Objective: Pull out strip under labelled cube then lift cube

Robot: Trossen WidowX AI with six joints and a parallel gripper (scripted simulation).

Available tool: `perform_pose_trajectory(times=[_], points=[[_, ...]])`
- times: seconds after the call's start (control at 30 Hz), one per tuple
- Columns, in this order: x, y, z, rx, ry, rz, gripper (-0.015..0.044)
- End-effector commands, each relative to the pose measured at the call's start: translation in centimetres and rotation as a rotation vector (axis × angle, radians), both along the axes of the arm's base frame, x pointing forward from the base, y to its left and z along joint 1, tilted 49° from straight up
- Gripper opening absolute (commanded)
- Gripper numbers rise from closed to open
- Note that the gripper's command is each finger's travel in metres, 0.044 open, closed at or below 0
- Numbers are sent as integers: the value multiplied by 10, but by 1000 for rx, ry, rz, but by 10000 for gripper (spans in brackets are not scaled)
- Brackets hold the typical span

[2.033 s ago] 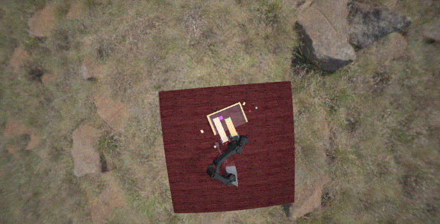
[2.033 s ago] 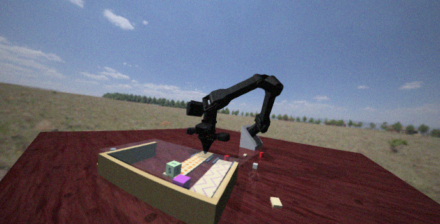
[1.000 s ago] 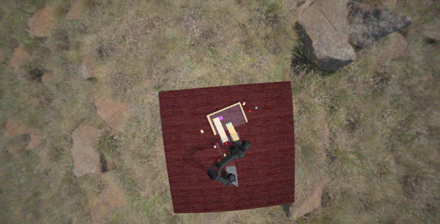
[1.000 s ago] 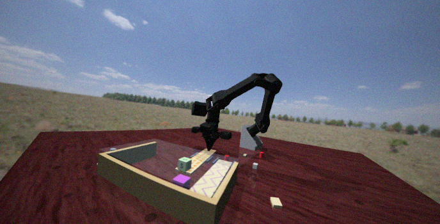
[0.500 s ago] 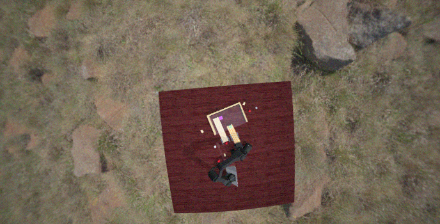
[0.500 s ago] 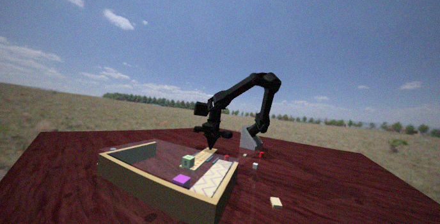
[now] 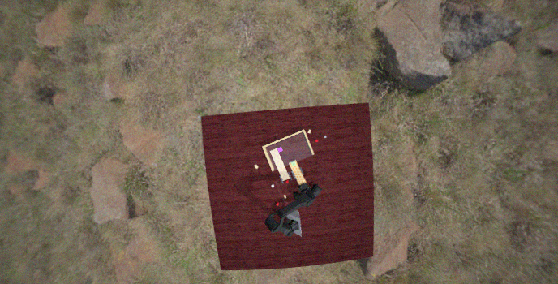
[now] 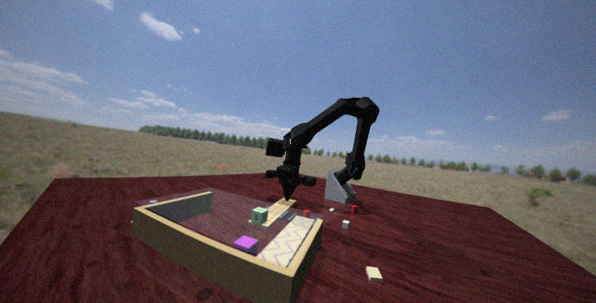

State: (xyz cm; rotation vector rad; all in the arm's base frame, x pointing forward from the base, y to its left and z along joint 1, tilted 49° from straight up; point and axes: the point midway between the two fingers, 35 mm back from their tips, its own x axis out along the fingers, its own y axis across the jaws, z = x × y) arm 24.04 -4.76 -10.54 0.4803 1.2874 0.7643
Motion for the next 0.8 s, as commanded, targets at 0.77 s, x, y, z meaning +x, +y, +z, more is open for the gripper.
perform_pose_trajectory(times=[0.77], points=[[-39, 3, -10, 5, 26, 22, 0]])
